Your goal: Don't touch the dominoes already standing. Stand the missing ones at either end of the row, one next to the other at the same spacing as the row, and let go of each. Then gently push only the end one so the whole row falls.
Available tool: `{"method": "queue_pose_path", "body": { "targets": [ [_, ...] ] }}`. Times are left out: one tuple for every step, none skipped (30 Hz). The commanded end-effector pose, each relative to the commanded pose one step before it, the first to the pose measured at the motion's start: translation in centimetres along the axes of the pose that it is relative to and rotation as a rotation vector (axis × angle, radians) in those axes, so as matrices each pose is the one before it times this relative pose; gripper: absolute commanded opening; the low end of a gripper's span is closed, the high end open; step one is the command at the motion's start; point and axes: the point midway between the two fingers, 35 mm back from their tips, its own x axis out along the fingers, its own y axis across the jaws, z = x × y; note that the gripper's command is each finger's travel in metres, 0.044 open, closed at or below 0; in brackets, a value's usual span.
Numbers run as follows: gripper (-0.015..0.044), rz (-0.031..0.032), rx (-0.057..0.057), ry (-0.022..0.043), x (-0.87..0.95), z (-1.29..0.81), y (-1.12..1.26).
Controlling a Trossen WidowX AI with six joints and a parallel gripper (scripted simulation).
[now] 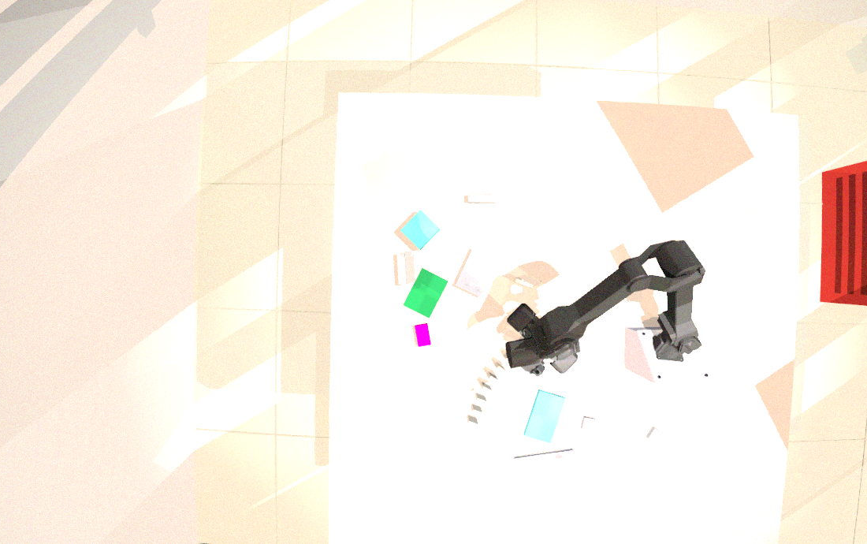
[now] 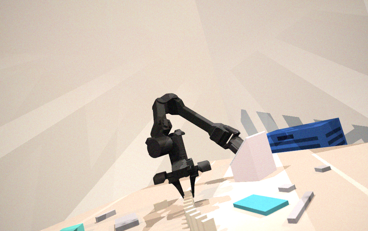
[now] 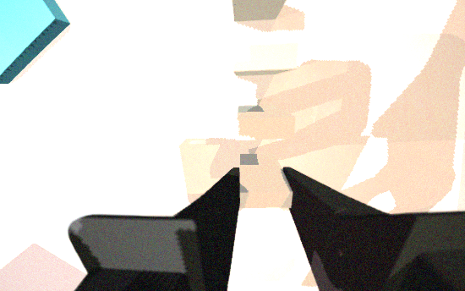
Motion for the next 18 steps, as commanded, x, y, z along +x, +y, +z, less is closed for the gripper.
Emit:
{"method": "queue_pose_path", "body": {
  "targets": [
    [0.0186, -0.00094, -0.0063, 0.00581, 0.144, -0.11, 0.116],
    [0.0212, 0.0, 0.0, 0.0, 0.0, 0.0, 0.0],
    [0.0238, 0.0, 0.0, 0.0, 0.0, 0.0, 0.0],
    [0.0265, 0.0, 0.0, 0.0, 0.0, 0.0, 0.0],
    [0.0291, 0.0, 0.0, 0.0, 0.0, 0.0, 0.0],
    [0.0317, 0.0, 0.0, 0.0, 0.0, 0.0, 0.0],
    [0.0343, 0.0, 0.0, 0.0, 0.0, 0.0, 0.0],
    [0.037, 0.0, 0.0, 0.0, 0.0, 0.0, 0.0],
    [0.0396, 0.0, 0.0, 0.0, 0.0, 0.0, 0.0],
    [0.0422, 0.0, 0.0, 0.0, 0.0, 0.0, 0.0],
    [0.044, 0.0, 0.0, 0.0, 0.0, 0.0, 0.0],
    [0.044, 0.0, 0.0, 0.0, 0.0, 0.0, 0.0],
    [0.044, 0.0, 0.0, 0.0, 0.0, 0.0, 0.0],
    [0.044, 0.00035, 0.0001, -0.00066, -0.242, 0.062, -0.028],
    [0.044, 0.00103, 0.0002, -0.00184, -0.734, 0.173, -0.075],
    [0.044, 0.0016, 0.0004, -0.00266, -1.246, 0.246, -0.1],
    [0.044, 0.0018, 0.0005, -0.00269, -1.655, 0.239, -0.085],
    [0.044, 0.00146, 0.0005, -0.00187, -1.712, 0.146, -0.035]
  ]
}}
